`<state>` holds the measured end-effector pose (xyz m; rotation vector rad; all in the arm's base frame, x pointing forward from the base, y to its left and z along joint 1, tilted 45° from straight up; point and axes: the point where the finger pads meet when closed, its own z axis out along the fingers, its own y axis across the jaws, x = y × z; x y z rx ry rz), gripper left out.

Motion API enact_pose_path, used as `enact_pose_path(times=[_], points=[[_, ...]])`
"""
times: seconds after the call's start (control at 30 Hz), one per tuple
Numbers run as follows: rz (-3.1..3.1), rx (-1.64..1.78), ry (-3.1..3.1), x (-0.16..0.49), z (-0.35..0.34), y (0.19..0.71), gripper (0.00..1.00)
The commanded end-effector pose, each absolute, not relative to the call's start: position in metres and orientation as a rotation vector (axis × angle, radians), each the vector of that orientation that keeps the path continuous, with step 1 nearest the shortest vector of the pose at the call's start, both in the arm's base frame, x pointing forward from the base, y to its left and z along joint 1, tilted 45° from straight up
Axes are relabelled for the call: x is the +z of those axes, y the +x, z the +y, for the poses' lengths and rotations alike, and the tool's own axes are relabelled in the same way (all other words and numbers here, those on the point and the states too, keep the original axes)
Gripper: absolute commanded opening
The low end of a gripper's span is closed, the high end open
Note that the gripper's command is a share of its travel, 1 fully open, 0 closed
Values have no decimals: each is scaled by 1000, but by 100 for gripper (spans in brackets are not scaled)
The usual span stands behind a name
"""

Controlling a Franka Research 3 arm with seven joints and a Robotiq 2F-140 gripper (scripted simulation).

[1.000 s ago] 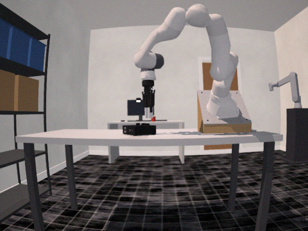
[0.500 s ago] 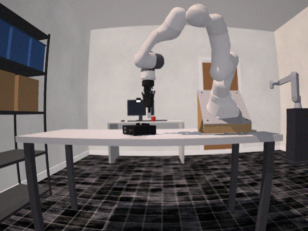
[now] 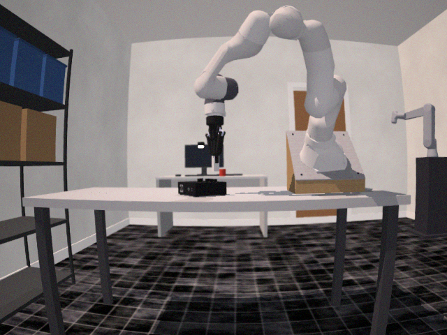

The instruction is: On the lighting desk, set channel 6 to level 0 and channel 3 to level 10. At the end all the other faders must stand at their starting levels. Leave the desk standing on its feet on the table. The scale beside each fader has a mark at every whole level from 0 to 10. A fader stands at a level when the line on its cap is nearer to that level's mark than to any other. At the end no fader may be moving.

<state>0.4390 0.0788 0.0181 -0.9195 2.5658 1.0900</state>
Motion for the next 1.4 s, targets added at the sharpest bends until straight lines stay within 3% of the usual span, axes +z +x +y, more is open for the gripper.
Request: enact_pose_path(times=[0.0,1.37], points=[[2563,1088,-920,17,78,439,0],[2562,1089,-919,2,94,438,0]])
